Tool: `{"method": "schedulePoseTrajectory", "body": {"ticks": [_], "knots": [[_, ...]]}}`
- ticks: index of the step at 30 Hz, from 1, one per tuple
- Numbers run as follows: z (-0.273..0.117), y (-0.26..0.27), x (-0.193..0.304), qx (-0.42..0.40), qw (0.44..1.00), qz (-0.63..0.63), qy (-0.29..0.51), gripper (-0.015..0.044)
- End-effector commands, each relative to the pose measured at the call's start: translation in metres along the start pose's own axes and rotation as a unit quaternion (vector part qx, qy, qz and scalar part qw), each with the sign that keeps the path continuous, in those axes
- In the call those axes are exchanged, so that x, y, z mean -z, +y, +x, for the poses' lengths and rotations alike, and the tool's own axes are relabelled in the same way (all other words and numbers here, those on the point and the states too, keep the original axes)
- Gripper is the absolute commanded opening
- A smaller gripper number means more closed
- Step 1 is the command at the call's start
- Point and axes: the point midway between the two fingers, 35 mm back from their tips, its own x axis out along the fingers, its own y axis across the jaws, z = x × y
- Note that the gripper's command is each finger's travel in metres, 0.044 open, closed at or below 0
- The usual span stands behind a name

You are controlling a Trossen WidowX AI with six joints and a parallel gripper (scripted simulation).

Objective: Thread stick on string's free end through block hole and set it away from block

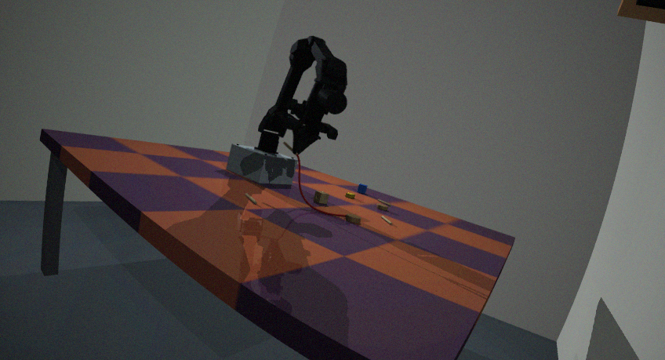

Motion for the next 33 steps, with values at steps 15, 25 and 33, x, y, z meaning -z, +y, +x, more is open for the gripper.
{"method": "schedulePoseTrajectory", "body": {"ticks": [15,25,33], "knots": [[-0.014,-0.011,0.005,-0.009,1.000,-0.008,-0.027,0.0000],[-0.013,-0.031,0.000,-0.025,0.997,-0.065,-0.027,0.0000],[-0.012,-0.047,-0.005,-0.037,0.993,-0.112,-0.027,0.0000]]}}
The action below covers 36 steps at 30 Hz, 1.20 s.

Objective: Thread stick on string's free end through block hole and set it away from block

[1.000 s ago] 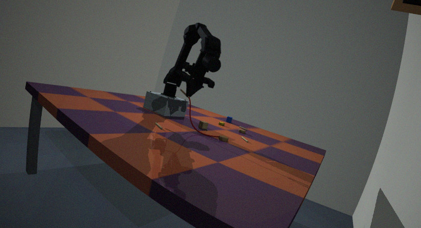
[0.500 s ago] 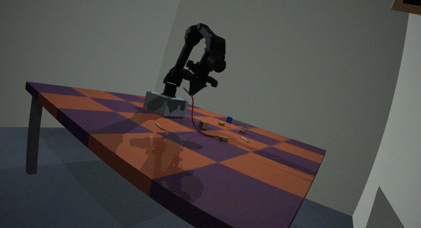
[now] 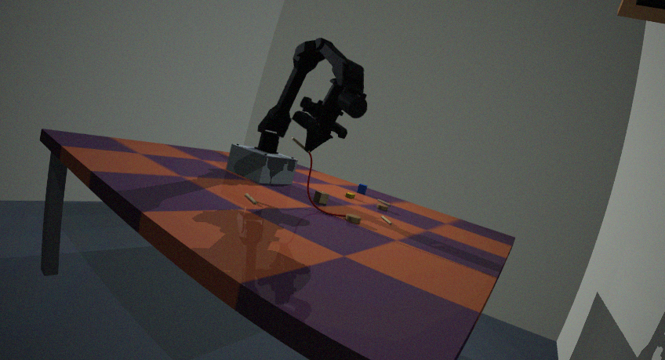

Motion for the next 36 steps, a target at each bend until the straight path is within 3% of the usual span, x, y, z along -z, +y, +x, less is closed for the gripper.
{"method": "schedulePoseTrajectory", "body": {"ticks": [1,36], "knots": [[0.000,-0.008,-0.001,-0.010,1.000,-0.025,0.000,0.0000],[0.000,-0.069,0.003,-0.065,0.977,-0.205,0.001,0.0000]]}}
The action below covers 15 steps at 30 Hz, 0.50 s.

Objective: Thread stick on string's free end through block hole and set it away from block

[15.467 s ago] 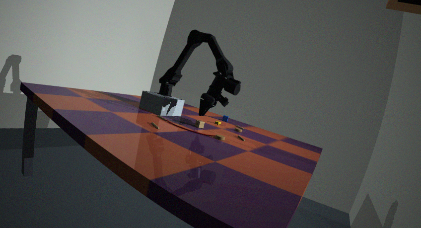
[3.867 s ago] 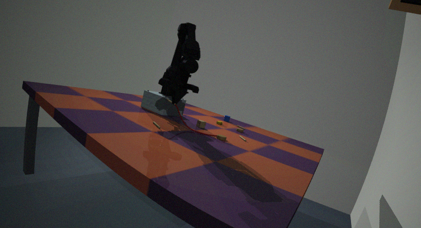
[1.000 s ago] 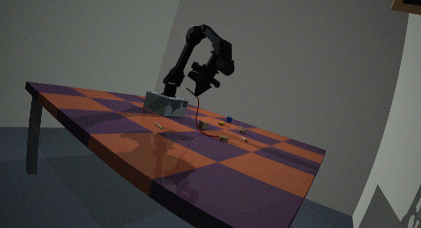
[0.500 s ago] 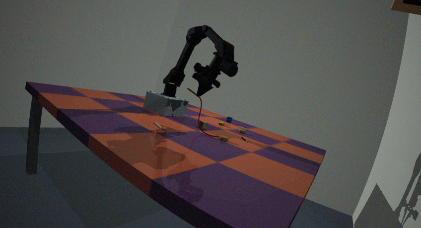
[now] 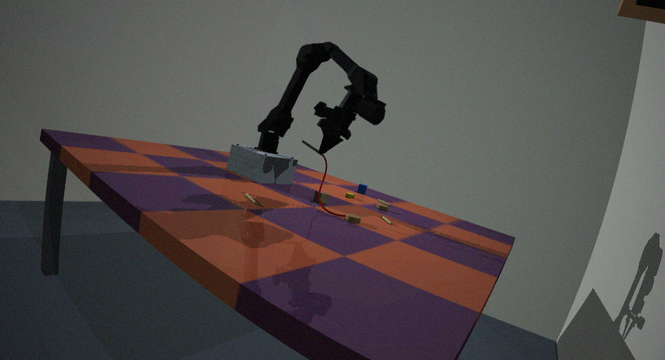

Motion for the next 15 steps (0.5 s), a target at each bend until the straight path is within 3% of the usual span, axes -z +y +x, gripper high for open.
{"method": "schedulePoseTrajectory", "body": {"ticks": [1,15], "knots": [[-0.001,-0.007,0.004,-0.010,1.000,-0.026,0.000,0.0000],[-0.005,-0.026,0.014,-0.029,0.996,-0.089,0.000,0.0000]]}}
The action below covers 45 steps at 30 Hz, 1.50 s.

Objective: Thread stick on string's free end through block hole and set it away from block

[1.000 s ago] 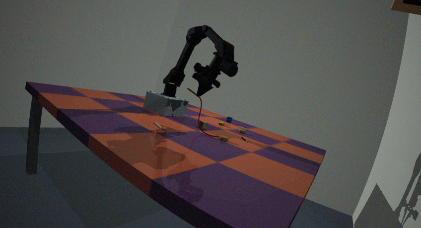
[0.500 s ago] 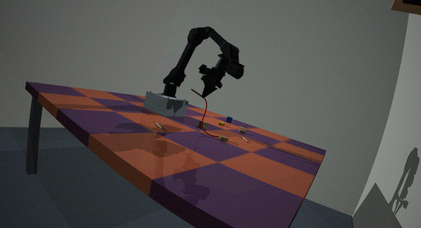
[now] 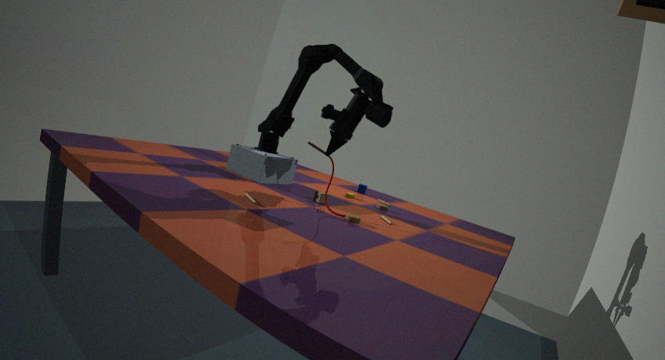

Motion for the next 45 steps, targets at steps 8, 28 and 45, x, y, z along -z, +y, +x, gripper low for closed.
{"method": "schedulePoseTrajectory", "body": {"ticks": [8,28,45], "knots": [[-0.004,-0.006,0.013,-0.017,0.999,-0.048,0.000,0.0000],[-0.015,-0.025,0.044,-0.052,0.986,-0.159,0.002,0.0000],[-0.021,-0.033,0.065,-0.073,0.971,-0.226,0.003,0.0000]]}}
